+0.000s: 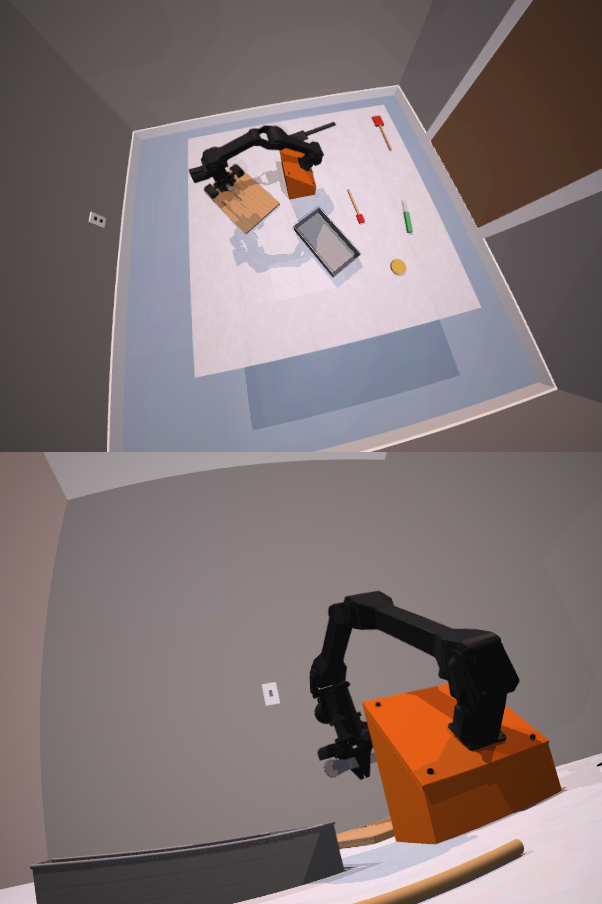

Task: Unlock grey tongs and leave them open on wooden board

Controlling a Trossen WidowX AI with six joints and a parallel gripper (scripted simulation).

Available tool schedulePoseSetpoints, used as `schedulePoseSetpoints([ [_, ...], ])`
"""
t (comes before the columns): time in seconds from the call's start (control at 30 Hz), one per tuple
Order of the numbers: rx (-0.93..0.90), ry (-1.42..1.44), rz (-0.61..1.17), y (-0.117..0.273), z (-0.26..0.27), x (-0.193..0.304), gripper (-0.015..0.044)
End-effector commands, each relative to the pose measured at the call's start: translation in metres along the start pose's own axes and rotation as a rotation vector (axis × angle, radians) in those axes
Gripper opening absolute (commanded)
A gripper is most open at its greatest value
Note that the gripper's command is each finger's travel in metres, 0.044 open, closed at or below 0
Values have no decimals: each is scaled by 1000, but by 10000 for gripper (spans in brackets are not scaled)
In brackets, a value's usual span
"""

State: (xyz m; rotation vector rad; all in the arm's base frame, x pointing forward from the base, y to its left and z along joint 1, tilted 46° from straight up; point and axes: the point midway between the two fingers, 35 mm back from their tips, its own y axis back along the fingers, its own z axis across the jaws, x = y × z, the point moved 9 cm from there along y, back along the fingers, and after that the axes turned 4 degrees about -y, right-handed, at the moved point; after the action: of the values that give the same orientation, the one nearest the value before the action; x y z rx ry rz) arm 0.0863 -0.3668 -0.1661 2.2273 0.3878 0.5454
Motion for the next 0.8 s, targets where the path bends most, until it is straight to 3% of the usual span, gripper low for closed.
schedulePoseSetpoints([
  [0.0, -12, 6, 9, -7, 0, 0, -150],
  [0.77, -54, 10, 44, -45, -5, -1, -150],
])
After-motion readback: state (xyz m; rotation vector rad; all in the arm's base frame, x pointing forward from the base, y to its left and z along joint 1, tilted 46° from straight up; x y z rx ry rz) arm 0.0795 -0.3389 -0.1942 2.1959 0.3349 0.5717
